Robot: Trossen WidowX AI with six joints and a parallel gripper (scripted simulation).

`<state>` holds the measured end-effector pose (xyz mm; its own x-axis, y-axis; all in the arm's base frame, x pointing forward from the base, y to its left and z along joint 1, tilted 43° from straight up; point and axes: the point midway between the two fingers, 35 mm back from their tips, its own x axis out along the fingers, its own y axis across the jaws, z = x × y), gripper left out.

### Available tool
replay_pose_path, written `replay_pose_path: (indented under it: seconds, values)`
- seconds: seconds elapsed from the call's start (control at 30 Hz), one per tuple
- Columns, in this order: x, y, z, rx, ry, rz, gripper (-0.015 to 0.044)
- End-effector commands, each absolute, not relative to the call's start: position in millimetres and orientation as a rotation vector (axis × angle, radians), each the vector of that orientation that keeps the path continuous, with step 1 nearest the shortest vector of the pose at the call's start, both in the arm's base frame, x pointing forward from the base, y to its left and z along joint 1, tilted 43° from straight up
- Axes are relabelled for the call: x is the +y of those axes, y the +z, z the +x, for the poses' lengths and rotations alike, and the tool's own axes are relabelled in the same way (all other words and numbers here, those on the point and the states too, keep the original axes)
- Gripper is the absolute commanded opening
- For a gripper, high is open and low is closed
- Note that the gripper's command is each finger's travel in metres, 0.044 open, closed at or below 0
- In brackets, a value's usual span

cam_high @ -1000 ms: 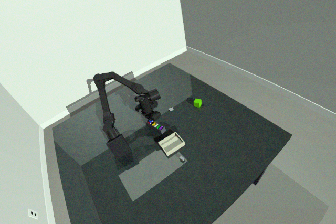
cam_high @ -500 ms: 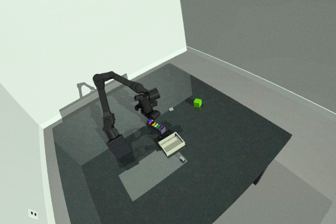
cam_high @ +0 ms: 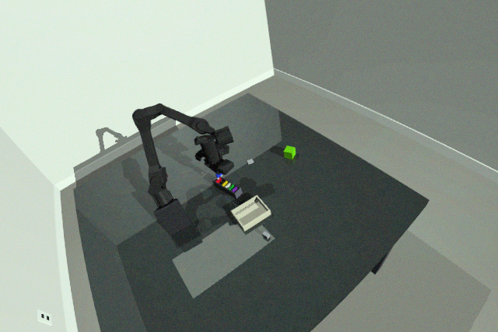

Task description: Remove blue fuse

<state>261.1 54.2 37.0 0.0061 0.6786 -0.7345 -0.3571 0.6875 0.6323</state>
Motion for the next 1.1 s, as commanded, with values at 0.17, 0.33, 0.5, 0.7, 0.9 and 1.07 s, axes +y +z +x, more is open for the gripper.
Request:
replay_pose_path:
  seconds: [0.17,0.33,0.5,0.7,0.9,1.07]
  values:
    - [26.5,18.9,277.9,1.340,0.815,0.285,0.0000]
    - [7.4,4.5,286.9,1.342,0.809,0.280,0.0000]
    - [-12.2,-11.2,293.6,1.343,0.806,0.277,0.0000]
    - [-36.1,-31.7,298.6,1.344,0.804,0.275,0.0000]
    - [-59.8,-53.7,300.2,1.344,0.806,0.275,0.0000]
    - [-79.0,-73.2,298.7,1.343,0.810,0.277,0.0000]
